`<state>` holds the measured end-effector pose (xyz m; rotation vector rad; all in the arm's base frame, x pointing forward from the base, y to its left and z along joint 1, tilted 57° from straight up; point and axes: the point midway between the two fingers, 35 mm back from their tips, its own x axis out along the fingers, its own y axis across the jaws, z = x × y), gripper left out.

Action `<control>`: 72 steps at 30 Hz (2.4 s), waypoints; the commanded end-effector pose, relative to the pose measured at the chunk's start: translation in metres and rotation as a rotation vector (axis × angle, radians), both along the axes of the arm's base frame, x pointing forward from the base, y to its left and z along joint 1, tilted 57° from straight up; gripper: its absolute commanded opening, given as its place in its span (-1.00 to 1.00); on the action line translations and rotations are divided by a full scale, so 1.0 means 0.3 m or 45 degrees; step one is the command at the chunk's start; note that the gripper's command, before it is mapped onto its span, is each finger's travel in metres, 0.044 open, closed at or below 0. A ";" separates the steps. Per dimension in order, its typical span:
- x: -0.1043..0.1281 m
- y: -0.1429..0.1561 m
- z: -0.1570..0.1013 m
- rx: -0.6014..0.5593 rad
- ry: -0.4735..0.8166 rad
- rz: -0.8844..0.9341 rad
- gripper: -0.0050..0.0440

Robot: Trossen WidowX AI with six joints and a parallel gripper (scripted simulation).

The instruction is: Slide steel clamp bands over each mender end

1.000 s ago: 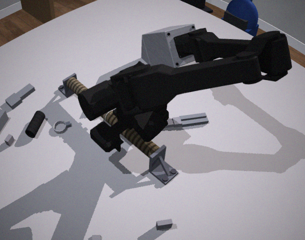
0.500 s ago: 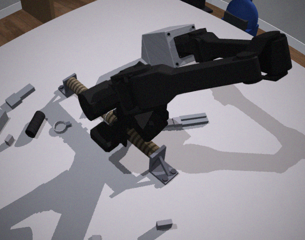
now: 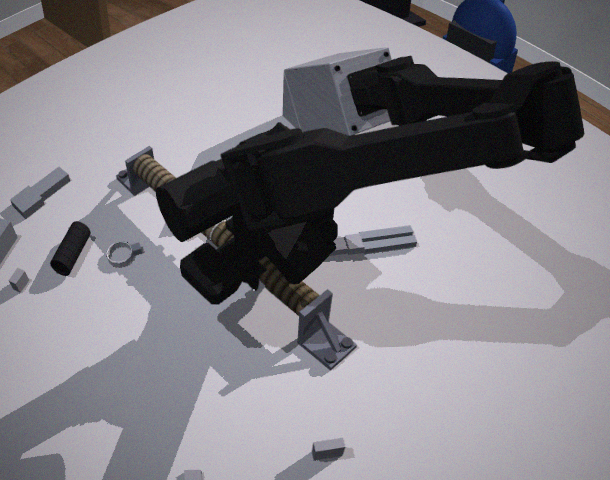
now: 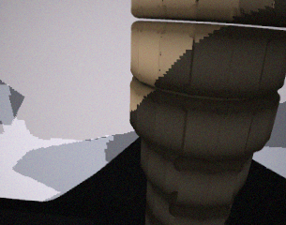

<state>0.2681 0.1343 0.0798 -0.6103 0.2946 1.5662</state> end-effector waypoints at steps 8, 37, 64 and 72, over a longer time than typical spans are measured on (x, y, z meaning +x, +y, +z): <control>-0.001 0.001 0.002 0.003 0.000 -0.001 -0.65; 0.000 -0.006 0.004 0.002 0.000 -0.002 1.00; 0.008 -0.022 -0.030 0.003 0.000 -0.001 1.00; 0.008 -0.021 -0.030 0.003 0.000 -0.001 0.61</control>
